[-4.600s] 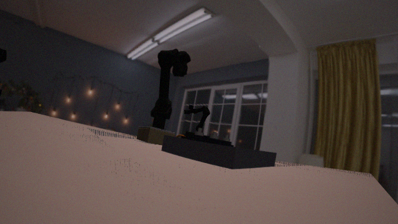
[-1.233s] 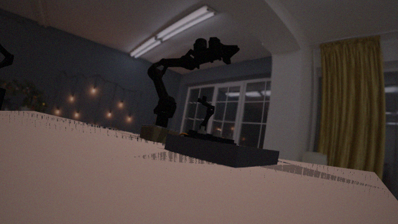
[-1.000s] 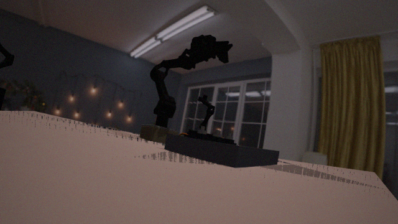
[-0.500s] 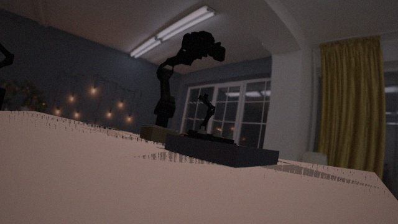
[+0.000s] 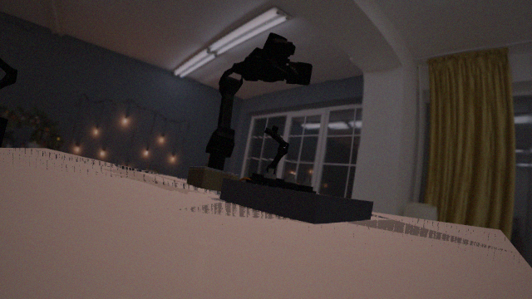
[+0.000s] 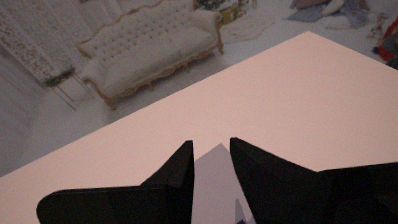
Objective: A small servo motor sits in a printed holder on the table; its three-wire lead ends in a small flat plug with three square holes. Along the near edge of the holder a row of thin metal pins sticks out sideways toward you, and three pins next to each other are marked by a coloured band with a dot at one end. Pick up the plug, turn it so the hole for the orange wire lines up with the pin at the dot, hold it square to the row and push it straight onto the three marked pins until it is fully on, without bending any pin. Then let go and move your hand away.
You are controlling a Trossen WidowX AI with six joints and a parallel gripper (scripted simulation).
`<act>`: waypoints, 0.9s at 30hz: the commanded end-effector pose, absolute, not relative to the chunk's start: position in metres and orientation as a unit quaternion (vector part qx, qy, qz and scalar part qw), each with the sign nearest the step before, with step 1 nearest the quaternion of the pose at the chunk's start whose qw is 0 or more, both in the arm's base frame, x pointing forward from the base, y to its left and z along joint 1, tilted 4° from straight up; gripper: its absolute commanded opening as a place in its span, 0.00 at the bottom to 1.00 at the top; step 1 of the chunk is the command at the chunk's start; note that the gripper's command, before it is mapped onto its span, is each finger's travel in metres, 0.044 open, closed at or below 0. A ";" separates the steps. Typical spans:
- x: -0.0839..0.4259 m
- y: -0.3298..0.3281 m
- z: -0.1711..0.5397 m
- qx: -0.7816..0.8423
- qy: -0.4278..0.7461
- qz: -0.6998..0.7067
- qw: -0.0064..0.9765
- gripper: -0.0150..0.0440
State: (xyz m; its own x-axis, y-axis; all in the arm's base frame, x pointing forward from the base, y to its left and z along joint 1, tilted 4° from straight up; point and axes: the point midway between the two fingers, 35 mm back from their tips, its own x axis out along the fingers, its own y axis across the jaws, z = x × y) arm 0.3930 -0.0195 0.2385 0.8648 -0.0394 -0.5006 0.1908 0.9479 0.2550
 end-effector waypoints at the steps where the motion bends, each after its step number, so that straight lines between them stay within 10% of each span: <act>1: 0.402 -0.025 0.216 0.178 0.306 -0.083 0.932 0.45; 27: 0.411 -0.052 0.076 0.315 0.586 -0.276 0.694 0.45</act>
